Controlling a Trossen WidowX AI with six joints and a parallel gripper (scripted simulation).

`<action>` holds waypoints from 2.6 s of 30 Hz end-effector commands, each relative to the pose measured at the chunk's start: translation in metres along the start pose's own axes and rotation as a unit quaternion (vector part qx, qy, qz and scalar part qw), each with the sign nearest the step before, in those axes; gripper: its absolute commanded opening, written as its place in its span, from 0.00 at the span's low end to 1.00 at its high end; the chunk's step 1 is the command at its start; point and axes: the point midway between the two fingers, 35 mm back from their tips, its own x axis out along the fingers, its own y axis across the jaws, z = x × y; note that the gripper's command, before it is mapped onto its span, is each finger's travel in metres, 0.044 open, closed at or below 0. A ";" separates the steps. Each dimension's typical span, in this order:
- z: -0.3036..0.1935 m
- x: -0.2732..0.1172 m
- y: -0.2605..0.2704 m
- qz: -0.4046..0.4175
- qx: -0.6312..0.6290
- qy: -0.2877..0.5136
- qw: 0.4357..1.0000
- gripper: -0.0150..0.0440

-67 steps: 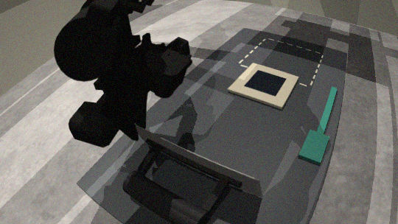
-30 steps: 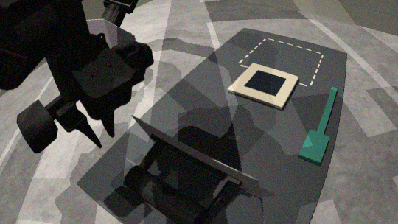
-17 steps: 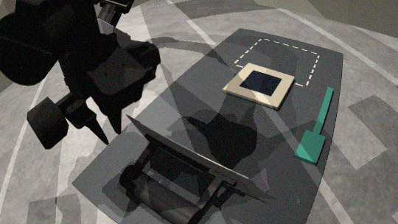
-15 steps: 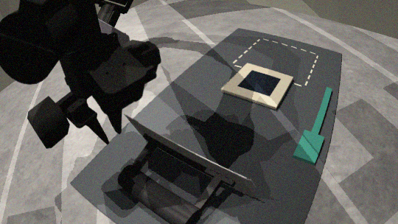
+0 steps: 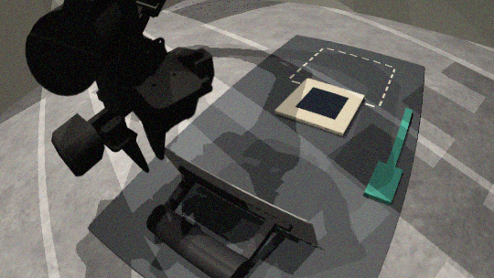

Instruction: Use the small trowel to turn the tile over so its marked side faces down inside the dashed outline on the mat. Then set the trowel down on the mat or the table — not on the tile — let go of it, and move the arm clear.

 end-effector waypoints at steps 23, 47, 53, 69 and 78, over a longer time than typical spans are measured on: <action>0.000 0.001 0.038 0.002 0.002 -0.001 1.000 0.42; 0.001 0.001 0.083 0.003 0.003 0.000 1.000 0.42; 0.001 0.001 0.083 0.002 -0.001 0.001 1.000 0.38; 0.001 0.001 0.083 0.002 0.000 0.001 1.000 0.30; 0.004 -0.009 0.046 0.000 0.001 0.000 1.000 0.42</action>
